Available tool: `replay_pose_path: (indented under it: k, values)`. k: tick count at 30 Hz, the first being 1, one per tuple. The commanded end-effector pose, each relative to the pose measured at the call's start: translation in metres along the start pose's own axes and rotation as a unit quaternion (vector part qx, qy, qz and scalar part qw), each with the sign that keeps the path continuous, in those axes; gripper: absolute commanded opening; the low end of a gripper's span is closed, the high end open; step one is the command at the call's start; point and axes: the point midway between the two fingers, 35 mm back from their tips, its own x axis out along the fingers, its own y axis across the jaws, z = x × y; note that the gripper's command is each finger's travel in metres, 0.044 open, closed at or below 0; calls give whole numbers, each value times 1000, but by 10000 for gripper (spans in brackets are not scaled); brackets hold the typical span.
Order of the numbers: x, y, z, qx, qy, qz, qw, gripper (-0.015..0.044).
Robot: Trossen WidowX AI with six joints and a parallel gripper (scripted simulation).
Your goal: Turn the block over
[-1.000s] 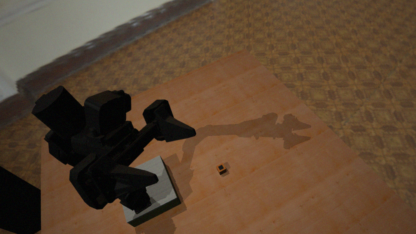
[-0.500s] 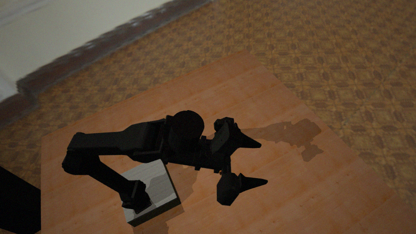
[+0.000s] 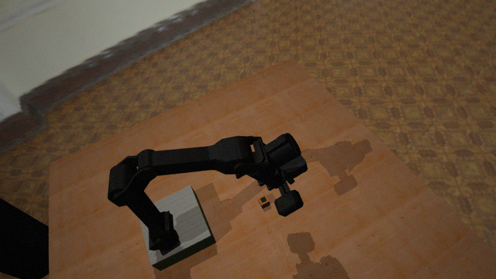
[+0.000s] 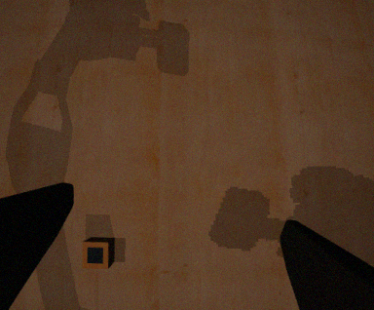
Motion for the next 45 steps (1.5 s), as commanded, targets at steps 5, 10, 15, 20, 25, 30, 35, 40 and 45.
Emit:
replay_pose_path:
  k: [5, 10, 15, 20, 25, 30, 35, 40, 45]
  values:
    - [61, 73, -101, -71, 220, 20, 973, 440]
    - [65, 79, -108, -79, 239, 19, 968, 440]
    - [88, 80, -116, -79, 239, 19, 968, 440]
    - [98, 81, -121, -79, 239, 19, 968, 440]
    - [111, 80, -128, -79, 239, 19, 968, 440]
    - [112, 80, -129, -79, 239, 19, 968, 440]
    - [119, 80, -132, -79, 239, 19, 968, 440]
    - [127, 80, -136, -79, 239, 19, 968, 440]
    - [134, 80, -140, -79, 239, 19, 968, 440]
